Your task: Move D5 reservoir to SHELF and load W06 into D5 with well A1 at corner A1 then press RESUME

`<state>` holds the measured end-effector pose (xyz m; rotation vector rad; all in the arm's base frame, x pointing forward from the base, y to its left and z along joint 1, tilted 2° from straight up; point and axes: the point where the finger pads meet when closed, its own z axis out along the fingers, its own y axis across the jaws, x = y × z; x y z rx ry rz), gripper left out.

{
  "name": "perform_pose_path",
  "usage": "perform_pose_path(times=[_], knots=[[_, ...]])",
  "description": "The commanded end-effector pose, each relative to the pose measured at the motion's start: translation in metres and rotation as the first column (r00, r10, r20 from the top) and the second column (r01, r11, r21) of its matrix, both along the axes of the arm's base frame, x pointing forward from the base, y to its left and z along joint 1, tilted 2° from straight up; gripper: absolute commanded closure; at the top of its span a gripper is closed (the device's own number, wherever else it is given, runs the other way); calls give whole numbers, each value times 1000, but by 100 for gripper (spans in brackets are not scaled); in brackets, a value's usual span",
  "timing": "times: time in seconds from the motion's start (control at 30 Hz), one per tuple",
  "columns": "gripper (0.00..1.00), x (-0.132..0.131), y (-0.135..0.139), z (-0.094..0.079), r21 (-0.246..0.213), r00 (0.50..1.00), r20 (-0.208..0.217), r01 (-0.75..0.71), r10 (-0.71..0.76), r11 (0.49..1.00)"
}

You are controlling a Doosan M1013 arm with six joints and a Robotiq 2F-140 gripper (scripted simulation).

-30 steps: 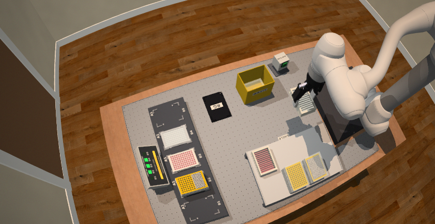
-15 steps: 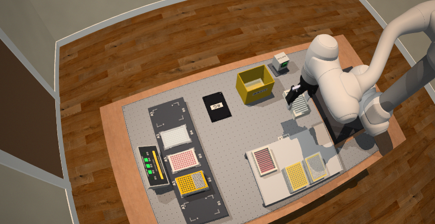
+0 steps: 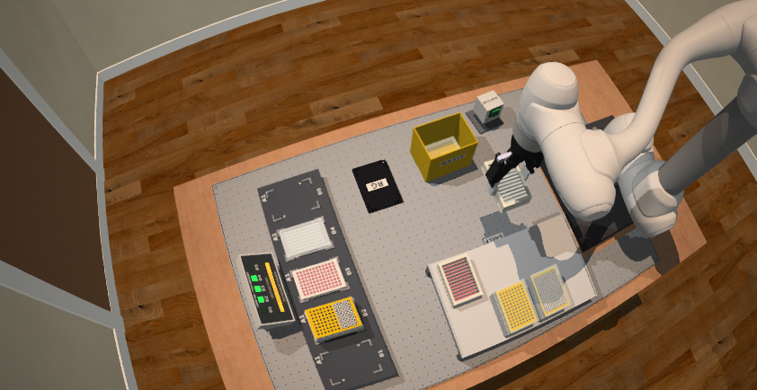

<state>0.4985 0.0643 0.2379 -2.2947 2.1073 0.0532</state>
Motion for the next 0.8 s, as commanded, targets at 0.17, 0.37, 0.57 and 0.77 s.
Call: perform_pose_path(times=[0.17, 0.37, 0.57, 0.77], knots=[[100, 12, 2, 0, 0, 1000, 0, 0, 0, 1000], [100, 26, 4, 0, 0, 1000, 0, 0, 0, 1000], [100, 40, 5, 0, 0, 1000, 0, 0, 0, 1000], [100, 49, 7, 0, 0, 1000, 0, 0, 0, 1000]])
